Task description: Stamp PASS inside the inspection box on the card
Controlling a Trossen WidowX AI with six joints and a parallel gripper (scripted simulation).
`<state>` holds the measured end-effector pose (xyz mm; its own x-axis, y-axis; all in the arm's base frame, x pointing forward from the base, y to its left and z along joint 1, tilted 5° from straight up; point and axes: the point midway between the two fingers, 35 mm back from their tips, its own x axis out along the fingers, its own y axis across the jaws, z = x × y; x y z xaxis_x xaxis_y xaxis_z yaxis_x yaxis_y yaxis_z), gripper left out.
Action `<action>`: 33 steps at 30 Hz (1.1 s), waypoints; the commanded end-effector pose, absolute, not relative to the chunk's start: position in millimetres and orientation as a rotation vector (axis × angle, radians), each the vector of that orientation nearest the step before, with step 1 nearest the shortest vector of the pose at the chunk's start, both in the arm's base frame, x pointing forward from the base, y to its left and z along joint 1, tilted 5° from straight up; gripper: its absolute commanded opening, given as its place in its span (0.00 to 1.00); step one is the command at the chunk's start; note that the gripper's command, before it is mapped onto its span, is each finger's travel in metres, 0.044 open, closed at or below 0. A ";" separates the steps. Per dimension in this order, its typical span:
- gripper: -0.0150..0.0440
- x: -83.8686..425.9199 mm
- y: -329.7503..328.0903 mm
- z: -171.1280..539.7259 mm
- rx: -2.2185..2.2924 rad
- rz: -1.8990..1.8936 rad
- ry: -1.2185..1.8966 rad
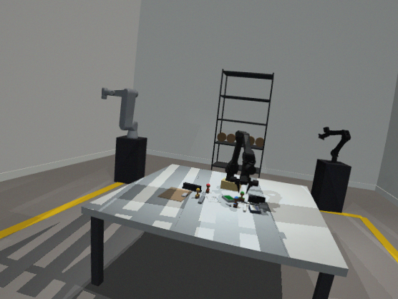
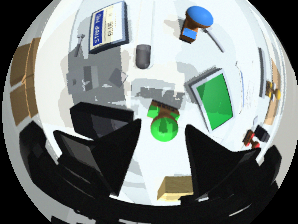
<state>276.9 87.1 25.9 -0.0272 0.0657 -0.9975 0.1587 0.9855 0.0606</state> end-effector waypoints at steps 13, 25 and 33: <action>0.64 272.9 88.7 -2.2 0.181 -0.076 1.603; 0.57 272.8 88.1 -3.4 0.174 -0.076 1.602; 0.48 272.8 88.1 -3.4 0.174 -0.076 1.602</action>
